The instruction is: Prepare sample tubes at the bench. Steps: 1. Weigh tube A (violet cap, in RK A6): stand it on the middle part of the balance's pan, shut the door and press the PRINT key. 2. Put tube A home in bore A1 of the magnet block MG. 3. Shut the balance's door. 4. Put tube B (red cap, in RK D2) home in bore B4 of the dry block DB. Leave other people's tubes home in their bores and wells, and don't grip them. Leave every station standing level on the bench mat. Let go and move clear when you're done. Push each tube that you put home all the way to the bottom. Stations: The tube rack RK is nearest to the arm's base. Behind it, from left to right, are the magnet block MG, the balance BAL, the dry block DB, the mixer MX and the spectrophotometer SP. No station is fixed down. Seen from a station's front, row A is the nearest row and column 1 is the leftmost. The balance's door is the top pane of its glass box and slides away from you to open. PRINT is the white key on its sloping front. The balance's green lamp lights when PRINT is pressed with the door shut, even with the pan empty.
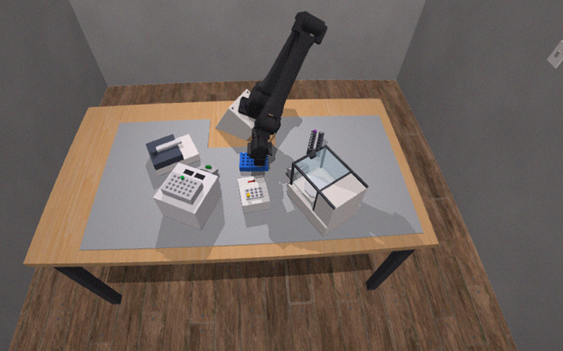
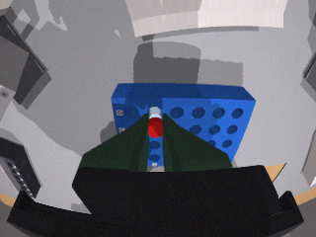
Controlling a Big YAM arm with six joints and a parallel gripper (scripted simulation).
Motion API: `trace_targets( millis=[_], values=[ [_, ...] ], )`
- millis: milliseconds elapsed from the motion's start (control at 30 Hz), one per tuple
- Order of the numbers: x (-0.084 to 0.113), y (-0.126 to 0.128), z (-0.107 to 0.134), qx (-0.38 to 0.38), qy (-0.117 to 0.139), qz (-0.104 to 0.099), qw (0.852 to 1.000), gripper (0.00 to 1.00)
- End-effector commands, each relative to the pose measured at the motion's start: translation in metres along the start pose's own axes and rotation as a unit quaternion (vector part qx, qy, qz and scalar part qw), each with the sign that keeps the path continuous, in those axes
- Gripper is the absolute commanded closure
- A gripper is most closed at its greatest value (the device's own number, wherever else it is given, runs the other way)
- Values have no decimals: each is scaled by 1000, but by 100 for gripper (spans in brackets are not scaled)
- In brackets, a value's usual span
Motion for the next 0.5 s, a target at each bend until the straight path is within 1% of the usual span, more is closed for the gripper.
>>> trace_targets(
  millis=[0,100,133,200,267,467],
  values=[
    [2,0,-8,3,-9,3,1000,91],
    [2,0,-8,3,-9,3,1000,91],
    [-2,3,-3,2,-5,2,1000,91],
    [3,3,-7,4,-14,4,1000,91],
    [6,1,-6,-2,-9,3,1000,91],
    [12,-1,-11,5,-15,6,1000,91]
  ],
)
Point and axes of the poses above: the point where the finger pads meet when closed, its own x axis back along the fingers, its own y axis across the jaws, z = x × y, the point moved 7 cm from there along x, back along the fingers, and after that the axes turned 13 degrees about x, right-handed, at the moved point
